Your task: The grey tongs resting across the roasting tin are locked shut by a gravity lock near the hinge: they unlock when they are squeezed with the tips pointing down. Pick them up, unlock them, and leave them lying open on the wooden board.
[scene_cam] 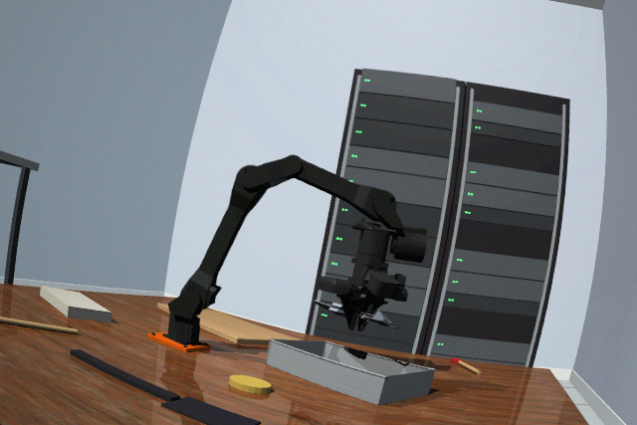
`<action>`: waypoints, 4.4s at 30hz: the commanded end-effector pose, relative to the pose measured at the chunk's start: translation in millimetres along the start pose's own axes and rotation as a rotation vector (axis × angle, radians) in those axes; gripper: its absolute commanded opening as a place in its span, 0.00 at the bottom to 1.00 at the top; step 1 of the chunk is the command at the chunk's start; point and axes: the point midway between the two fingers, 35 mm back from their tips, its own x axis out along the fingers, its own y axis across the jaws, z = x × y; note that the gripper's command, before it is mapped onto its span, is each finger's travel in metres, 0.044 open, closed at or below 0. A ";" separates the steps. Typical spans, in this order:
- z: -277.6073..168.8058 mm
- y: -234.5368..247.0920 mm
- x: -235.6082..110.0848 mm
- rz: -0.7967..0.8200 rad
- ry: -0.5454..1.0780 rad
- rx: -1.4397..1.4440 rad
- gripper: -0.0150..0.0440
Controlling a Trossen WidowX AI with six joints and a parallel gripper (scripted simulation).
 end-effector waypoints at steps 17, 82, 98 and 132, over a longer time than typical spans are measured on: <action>-40.2 29.7 -11.0 0.012 0.005 -0.835 0.00; -192.1 78.4 -42.3 0.041 -0.026 -3.534 0.00; -232.0 79.0 -49.8 0.050 -0.051 -4.197 0.00; -386.9 41.4 -56.5 0.189 -0.084 -3.969 0.00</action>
